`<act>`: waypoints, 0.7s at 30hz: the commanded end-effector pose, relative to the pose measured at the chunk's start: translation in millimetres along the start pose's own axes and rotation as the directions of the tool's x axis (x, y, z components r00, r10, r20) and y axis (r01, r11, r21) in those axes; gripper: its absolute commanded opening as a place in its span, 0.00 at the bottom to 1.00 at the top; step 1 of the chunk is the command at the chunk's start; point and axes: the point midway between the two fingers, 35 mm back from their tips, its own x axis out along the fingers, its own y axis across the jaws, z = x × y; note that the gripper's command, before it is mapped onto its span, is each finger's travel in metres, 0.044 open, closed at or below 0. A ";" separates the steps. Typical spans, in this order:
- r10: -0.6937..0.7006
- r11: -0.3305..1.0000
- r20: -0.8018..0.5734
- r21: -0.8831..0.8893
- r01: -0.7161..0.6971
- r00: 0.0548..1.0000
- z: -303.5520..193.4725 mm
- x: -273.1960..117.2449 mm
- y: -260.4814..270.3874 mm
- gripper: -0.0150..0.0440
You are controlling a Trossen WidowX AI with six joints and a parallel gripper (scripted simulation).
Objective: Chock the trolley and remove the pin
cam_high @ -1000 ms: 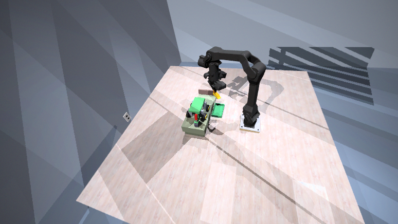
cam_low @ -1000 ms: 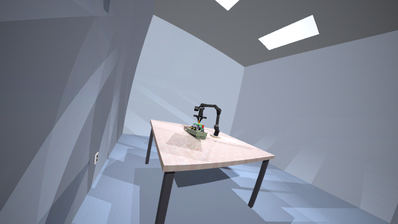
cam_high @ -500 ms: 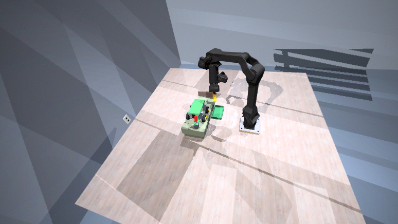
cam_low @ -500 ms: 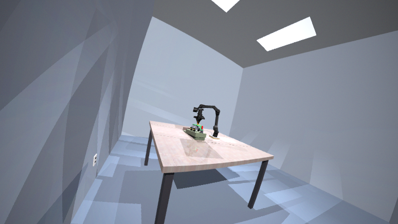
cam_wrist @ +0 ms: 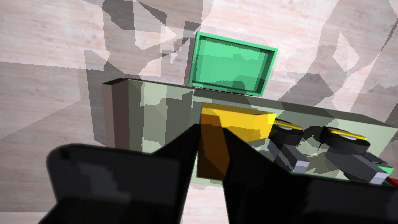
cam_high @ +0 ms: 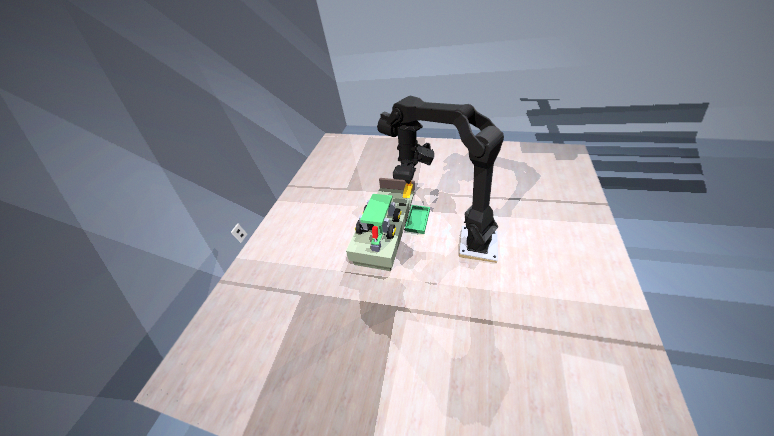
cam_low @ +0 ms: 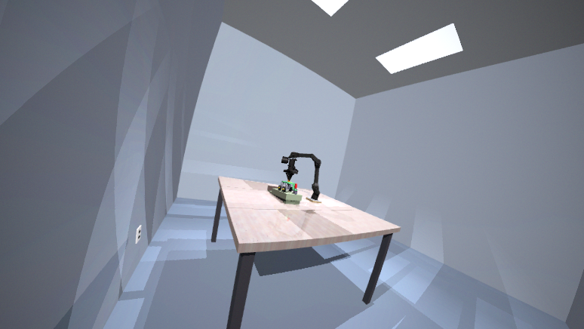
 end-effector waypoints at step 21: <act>0.001 1.000 -0.011 0.005 -0.001 1.000 -23.5 35.7 3.1 0.25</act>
